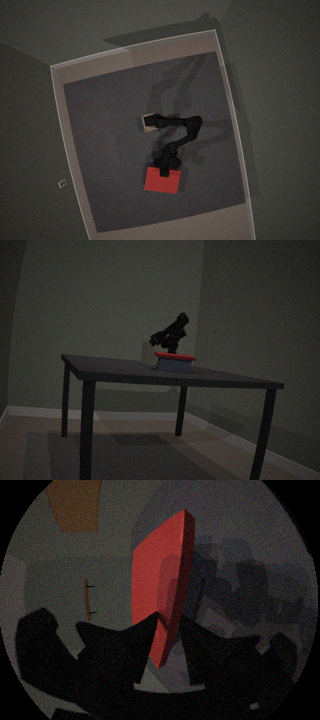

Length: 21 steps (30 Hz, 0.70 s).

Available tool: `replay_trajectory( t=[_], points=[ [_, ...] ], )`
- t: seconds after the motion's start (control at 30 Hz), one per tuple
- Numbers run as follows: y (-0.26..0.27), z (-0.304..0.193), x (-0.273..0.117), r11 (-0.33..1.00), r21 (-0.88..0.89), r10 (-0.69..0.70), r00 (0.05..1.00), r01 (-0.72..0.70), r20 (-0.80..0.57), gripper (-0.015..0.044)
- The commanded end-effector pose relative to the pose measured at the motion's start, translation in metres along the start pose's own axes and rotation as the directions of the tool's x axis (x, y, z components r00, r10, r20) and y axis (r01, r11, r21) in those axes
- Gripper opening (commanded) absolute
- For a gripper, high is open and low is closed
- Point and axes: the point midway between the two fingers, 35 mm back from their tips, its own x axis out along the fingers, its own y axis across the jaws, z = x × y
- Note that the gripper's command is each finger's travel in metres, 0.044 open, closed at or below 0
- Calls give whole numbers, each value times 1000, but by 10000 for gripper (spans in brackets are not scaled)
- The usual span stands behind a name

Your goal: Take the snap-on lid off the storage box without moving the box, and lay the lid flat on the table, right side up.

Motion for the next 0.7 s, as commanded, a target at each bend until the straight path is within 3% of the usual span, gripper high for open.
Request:
replay_trajectory(
  t=[0.0,0.67],
  points=[
    [2,0,-1,1000,-1,1,1000,-1,-1,0],
    [5,0,-4,1000,-1,1,1000,-1,-1,0]
  ],
)
